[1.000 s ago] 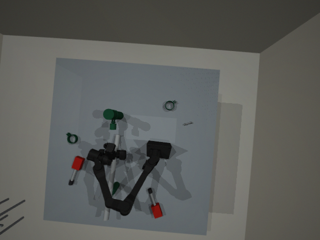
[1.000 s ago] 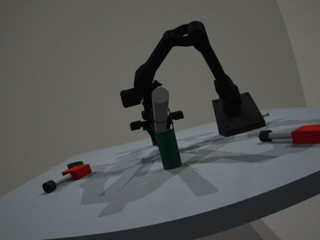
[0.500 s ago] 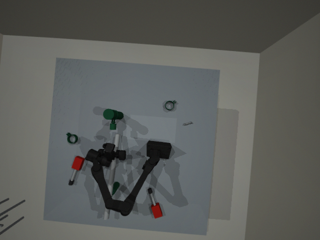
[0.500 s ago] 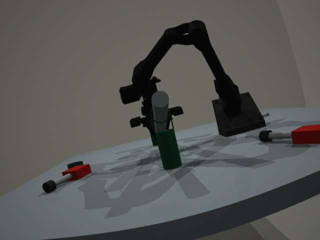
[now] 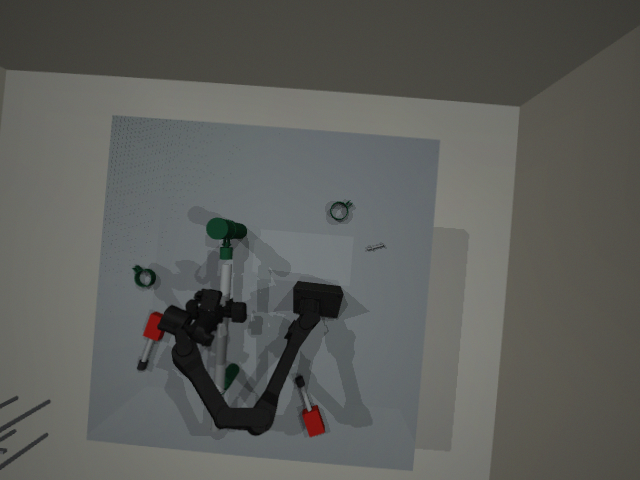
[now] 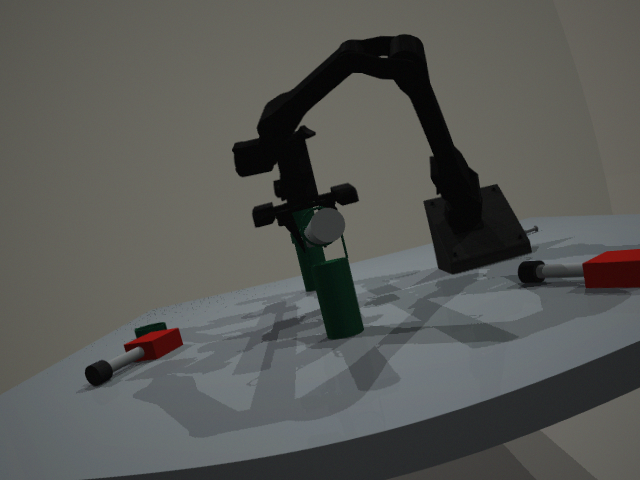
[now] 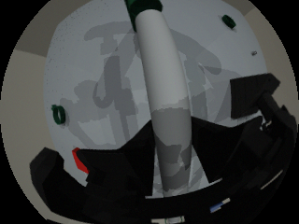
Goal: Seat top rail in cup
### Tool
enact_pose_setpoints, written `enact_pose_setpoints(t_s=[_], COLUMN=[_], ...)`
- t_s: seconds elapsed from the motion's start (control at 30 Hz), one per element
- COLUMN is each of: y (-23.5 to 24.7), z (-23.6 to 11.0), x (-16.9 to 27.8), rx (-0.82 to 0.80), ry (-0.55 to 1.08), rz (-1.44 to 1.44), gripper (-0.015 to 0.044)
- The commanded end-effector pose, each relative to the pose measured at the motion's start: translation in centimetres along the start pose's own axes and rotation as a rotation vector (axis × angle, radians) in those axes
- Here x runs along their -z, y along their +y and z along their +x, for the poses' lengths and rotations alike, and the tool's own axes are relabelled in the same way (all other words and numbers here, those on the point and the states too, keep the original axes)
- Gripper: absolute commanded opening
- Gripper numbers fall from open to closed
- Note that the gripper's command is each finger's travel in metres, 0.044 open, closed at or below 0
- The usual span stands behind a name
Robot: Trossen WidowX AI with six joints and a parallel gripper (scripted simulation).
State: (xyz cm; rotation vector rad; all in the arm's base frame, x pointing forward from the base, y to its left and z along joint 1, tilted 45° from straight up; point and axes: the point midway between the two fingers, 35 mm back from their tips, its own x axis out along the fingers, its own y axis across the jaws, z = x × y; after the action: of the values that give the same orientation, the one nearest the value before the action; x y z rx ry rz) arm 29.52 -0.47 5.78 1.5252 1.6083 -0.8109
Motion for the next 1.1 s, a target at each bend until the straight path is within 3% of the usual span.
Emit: enact_pose_setpoints(t_s=[0.0,1.07], y=[0.07,0.2], z=[-0.55,-0.6], x=[-0.53,-0.54], rx=[-0.01,0.0], ry=[-0.024,-0.002], rz=[-0.003,0.0], gripper=[0.0,0.0])
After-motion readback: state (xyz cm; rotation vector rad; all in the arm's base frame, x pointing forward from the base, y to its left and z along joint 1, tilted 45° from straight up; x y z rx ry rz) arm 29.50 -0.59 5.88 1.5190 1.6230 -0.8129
